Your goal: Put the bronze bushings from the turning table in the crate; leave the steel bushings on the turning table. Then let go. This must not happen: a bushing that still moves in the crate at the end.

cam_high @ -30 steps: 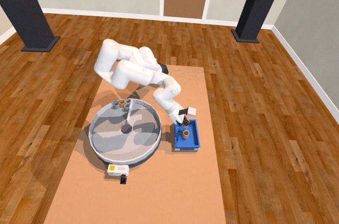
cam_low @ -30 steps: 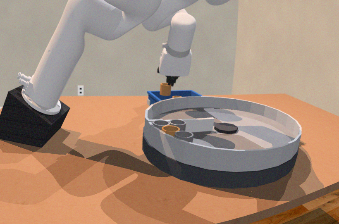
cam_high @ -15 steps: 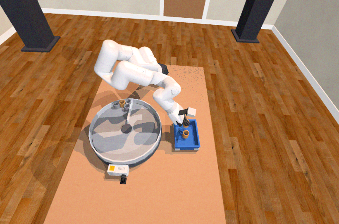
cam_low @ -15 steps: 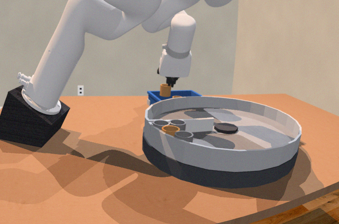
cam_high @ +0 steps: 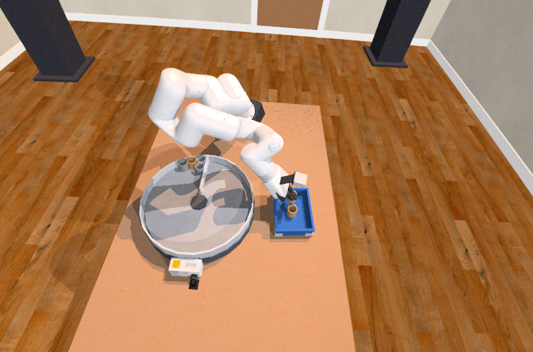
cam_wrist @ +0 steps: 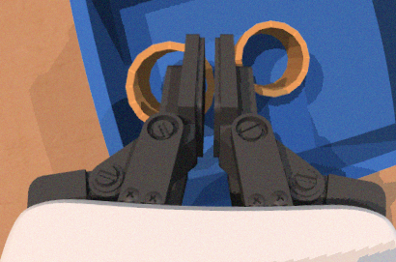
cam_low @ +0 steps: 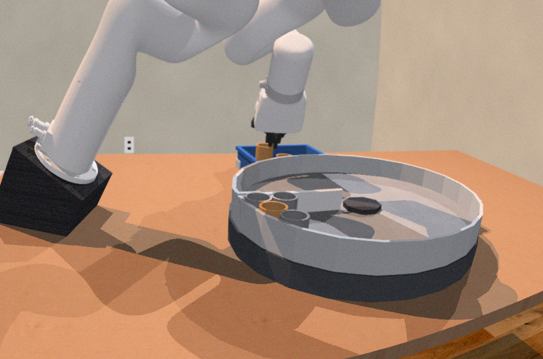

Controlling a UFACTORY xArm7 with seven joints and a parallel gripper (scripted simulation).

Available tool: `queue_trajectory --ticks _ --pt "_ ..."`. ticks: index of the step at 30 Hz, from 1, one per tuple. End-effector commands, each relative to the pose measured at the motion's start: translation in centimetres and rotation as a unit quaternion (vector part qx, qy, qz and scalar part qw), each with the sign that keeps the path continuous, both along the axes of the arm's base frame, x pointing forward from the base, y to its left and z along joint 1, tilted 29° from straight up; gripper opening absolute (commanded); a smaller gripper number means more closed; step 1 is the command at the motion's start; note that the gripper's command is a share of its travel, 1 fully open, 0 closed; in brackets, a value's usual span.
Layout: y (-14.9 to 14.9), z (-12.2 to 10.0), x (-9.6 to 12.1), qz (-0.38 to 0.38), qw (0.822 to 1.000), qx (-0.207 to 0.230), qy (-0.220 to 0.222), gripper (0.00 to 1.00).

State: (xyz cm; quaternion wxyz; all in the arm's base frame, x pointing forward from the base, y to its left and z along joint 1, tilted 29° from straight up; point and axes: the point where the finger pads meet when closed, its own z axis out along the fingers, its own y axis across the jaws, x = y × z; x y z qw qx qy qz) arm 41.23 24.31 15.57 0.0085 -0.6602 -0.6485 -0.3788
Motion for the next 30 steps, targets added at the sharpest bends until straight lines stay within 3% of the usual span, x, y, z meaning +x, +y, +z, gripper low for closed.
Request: queue_trajectory --ticks 1,30 --pt "0.0 -0.4 0.3 0.0 1.0 0.002 -0.003 0.0" --pt "-0.2 -1.5 0.9 0.0 1.0 0.002 -0.003 0.0"
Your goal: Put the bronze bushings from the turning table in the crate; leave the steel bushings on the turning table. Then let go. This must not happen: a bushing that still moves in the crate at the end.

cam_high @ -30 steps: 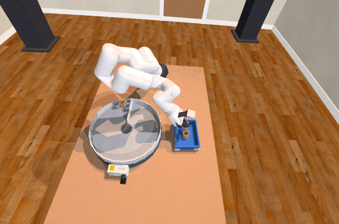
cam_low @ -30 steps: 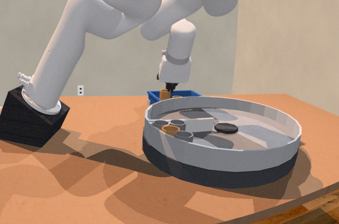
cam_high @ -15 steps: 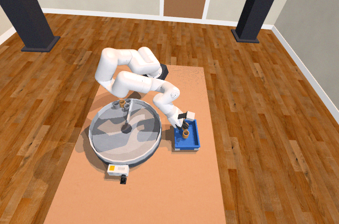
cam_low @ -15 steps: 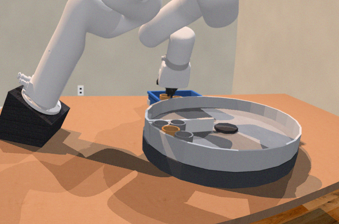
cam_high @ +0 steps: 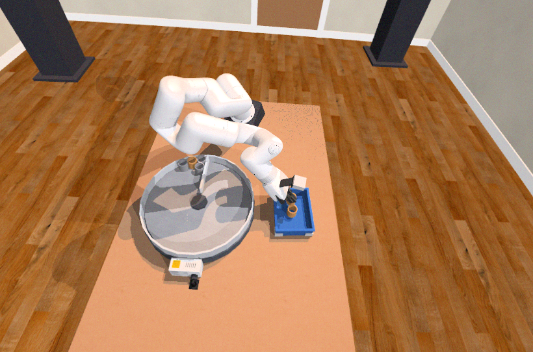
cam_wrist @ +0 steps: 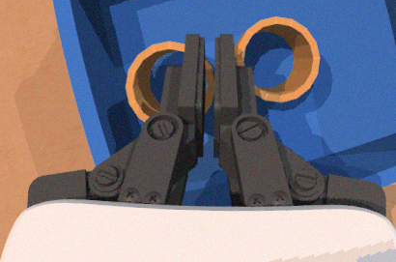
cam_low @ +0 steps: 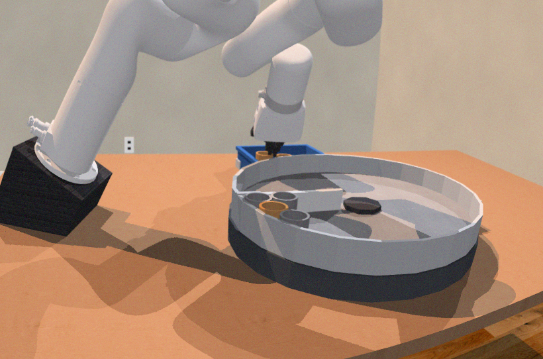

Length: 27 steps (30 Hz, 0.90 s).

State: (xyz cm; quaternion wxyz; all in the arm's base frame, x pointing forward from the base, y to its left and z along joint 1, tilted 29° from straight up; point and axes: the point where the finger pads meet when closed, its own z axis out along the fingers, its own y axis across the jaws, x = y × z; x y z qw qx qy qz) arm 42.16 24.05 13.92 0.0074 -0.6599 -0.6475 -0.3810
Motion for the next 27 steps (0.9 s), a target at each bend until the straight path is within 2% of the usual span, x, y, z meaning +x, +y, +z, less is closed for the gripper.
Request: queue_trajectory --ticks 1,27 --pt "0.1 0.11 0.0 0.001 1.0 0.0 -0.001 0.0" --pt "0.01 -0.38 0.25 0.001 1.0 0.0 -0.001 0.0"
